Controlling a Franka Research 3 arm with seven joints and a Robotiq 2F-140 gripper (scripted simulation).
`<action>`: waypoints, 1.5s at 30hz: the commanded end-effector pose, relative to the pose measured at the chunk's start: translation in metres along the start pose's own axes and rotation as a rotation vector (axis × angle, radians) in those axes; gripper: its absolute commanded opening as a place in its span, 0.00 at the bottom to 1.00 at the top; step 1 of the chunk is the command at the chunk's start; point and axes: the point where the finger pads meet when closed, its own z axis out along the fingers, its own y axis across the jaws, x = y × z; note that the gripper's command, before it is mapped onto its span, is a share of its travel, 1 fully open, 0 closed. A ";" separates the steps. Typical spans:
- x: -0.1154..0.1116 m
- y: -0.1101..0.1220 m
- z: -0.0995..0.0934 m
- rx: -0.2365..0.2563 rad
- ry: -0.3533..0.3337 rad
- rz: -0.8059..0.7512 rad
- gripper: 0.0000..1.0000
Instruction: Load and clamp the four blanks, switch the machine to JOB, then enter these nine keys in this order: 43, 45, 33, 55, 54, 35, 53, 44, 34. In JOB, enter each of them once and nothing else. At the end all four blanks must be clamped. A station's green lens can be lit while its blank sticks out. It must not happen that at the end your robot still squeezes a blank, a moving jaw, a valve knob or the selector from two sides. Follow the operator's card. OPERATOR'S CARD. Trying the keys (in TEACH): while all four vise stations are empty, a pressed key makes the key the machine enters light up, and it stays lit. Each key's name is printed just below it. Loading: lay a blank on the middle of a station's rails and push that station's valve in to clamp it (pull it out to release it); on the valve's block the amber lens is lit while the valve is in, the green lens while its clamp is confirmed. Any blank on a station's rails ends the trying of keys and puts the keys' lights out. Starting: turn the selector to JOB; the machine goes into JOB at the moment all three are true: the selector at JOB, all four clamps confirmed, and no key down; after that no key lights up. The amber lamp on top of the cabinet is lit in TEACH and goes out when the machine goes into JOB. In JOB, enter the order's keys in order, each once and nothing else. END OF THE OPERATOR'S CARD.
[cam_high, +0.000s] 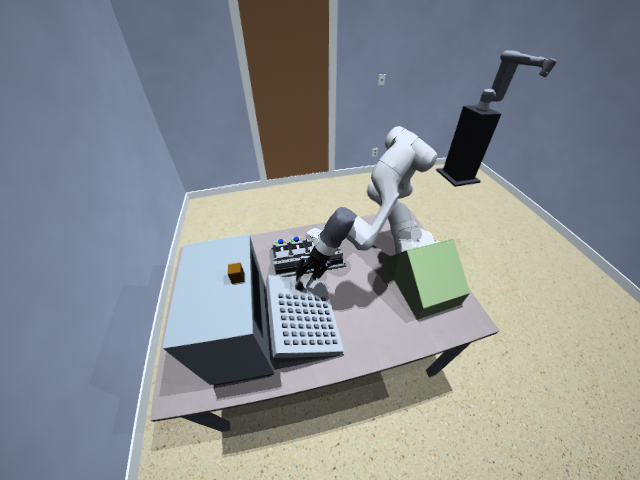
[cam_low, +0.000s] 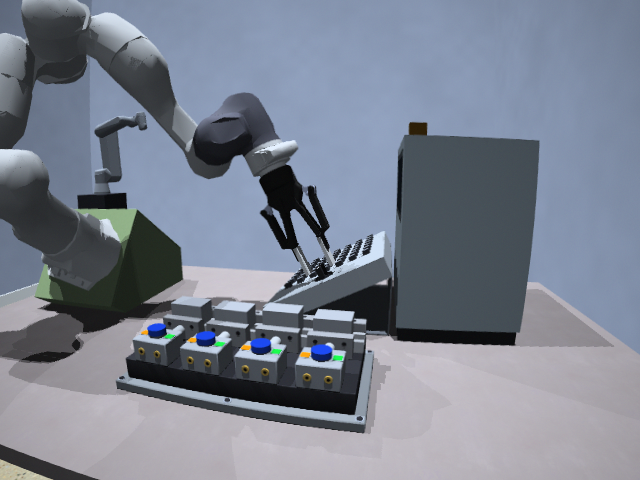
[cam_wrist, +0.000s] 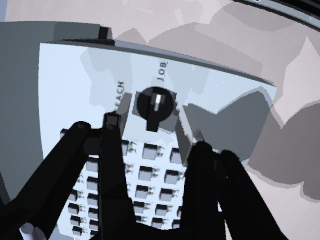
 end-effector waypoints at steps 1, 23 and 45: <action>0.001 0.000 -0.008 -0.004 0.001 0.009 0.33; 0.001 0.000 -0.042 -0.004 0.001 0.009 0.33; 0.001 0.000 -0.042 -0.004 0.001 0.009 0.00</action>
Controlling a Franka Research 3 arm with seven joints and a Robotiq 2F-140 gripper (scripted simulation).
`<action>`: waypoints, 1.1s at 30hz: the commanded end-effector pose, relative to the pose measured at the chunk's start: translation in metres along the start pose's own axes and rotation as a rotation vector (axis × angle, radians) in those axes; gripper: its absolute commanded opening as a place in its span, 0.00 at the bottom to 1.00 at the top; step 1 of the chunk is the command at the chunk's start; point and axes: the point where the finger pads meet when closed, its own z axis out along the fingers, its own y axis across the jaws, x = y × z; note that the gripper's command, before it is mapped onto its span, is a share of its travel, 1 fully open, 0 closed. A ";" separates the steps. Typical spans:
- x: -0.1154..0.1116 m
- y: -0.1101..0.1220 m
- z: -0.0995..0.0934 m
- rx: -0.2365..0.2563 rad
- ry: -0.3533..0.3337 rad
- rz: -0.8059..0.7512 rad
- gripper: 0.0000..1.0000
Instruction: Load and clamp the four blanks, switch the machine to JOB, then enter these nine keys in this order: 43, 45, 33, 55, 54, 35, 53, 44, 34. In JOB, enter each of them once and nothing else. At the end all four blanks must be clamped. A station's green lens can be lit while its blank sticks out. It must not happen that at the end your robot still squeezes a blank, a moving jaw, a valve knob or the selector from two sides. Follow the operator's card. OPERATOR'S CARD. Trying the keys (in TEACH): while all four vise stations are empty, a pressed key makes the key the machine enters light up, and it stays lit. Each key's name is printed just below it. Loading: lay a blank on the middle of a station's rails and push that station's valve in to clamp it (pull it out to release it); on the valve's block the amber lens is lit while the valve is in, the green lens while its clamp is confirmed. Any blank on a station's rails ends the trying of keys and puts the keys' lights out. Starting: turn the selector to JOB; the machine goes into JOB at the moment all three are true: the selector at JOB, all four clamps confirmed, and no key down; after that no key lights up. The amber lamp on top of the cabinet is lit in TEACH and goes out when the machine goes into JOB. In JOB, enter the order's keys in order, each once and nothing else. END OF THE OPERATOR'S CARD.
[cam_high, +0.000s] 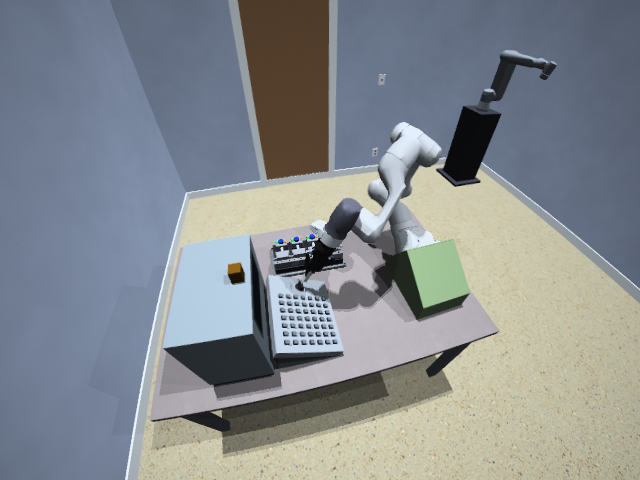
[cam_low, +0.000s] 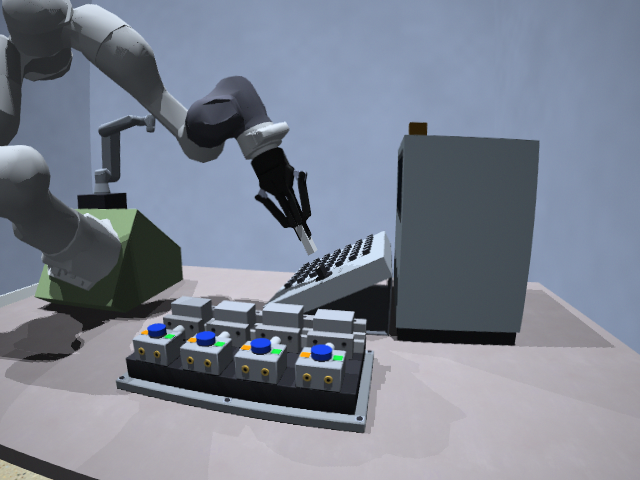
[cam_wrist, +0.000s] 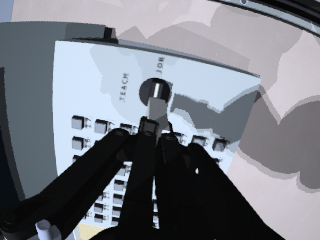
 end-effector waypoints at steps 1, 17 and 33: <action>0.001 0.000 0.000 -0.002 0.000 0.008 0.00; -0.005 0.000 0.000 -0.002 0.000 0.006 0.00; -0.224 -0.017 0.018 -0.002 0.000 -0.051 0.00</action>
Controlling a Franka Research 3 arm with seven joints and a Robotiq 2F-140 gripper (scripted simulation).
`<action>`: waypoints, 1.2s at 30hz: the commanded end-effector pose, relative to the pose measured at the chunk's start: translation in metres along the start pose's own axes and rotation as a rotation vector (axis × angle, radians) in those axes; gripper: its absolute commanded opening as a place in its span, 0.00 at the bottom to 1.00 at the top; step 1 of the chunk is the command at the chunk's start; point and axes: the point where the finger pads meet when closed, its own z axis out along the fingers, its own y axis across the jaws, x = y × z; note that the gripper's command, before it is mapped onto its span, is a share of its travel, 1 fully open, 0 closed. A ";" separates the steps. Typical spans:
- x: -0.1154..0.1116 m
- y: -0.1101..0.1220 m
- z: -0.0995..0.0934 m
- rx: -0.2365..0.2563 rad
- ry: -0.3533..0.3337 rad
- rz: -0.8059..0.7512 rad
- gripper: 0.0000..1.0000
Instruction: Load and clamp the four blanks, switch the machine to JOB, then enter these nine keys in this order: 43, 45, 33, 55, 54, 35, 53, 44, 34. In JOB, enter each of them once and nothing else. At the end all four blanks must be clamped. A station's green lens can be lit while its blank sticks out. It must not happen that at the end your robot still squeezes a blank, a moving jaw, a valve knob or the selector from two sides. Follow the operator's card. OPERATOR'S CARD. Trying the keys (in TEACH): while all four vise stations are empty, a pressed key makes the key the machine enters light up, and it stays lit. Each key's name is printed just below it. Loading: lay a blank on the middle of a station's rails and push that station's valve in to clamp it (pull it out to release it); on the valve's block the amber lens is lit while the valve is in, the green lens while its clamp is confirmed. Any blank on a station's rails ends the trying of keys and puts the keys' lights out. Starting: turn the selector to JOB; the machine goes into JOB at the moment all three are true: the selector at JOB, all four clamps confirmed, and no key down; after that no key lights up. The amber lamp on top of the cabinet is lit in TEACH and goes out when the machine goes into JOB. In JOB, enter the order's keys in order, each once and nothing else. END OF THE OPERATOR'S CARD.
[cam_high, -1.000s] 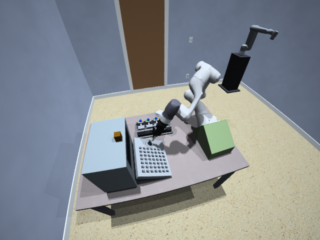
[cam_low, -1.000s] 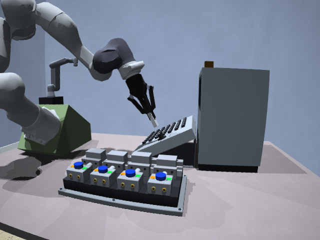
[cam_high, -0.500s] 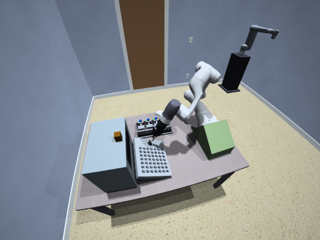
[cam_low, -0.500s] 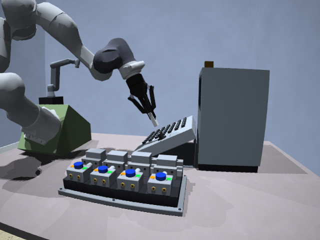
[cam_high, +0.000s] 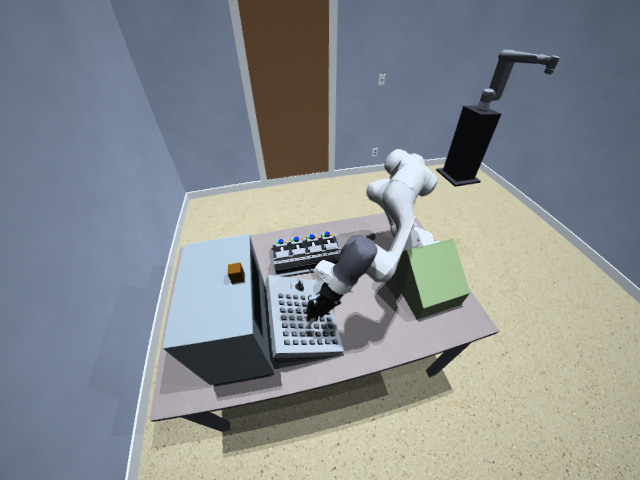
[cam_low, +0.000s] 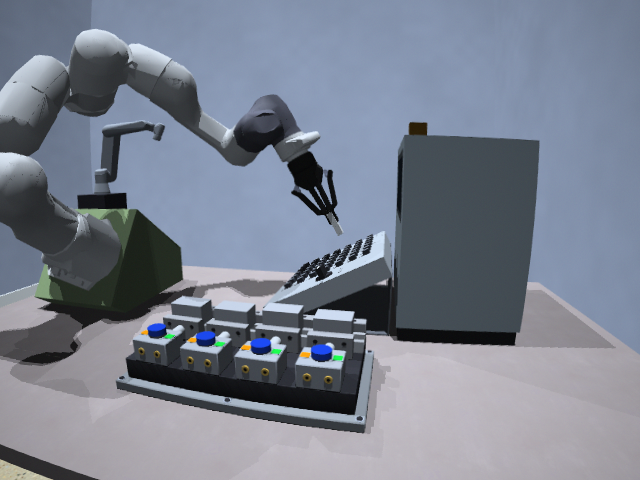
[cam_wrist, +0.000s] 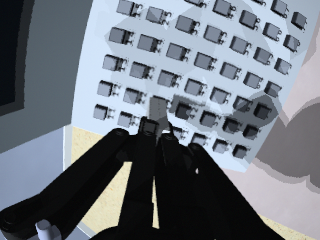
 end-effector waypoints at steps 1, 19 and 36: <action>-0.009 0.003 0.011 -0.054 0.061 0.054 0.00; -0.012 0.003 0.023 -0.054 0.061 0.053 0.00; -0.011 0.004 0.034 -0.054 0.061 0.053 0.00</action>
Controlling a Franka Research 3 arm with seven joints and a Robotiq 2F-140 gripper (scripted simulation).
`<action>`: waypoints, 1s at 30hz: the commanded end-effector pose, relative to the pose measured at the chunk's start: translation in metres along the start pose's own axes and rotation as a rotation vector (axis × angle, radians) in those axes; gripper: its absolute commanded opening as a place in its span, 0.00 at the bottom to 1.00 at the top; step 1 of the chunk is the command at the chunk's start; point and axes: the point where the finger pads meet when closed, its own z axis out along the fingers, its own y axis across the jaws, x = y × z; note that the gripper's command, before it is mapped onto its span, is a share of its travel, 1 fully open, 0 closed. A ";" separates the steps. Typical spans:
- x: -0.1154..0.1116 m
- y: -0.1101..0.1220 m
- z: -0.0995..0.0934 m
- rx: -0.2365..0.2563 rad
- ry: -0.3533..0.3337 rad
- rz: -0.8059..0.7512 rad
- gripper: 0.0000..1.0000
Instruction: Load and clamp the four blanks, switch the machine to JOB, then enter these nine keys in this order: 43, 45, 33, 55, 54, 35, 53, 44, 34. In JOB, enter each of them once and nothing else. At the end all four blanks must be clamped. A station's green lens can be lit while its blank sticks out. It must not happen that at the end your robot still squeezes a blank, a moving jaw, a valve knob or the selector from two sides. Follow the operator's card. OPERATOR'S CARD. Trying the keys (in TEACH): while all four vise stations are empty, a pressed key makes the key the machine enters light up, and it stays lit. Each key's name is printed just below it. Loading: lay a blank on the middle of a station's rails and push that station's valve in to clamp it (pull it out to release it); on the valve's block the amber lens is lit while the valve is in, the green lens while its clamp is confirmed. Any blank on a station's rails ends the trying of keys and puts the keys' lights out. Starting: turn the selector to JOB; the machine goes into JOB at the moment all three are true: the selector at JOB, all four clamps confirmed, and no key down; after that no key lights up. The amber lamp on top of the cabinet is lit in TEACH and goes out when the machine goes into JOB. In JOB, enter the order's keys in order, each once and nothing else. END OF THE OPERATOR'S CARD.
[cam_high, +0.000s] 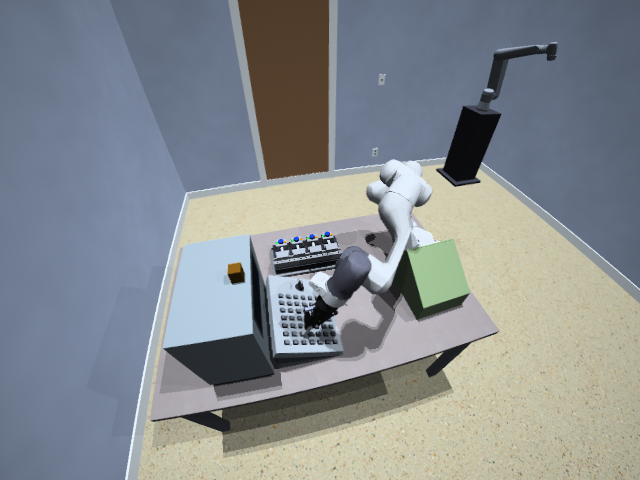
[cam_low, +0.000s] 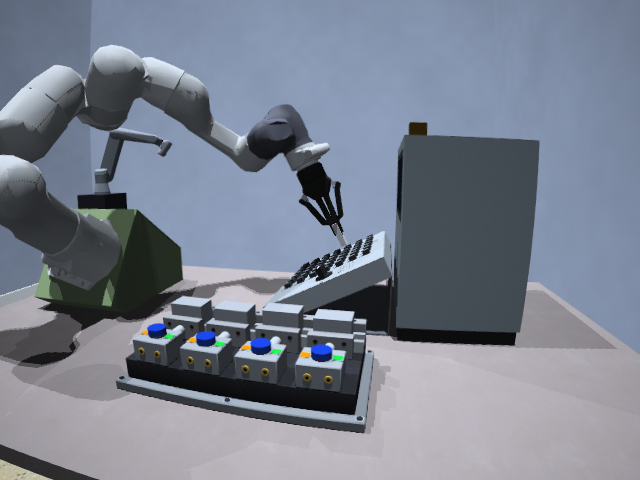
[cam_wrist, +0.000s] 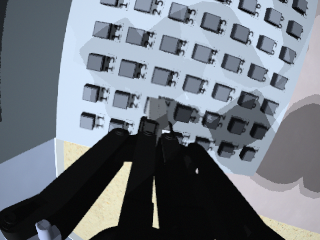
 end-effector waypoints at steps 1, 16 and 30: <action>-0.001 -0.002 0.000 0.003 -0.002 0.008 0.00; -0.001 -0.002 0.000 0.003 -0.002 0.008 0.00; -0.001 -0.002 0.005 0.003 -0.002 0.008 0.00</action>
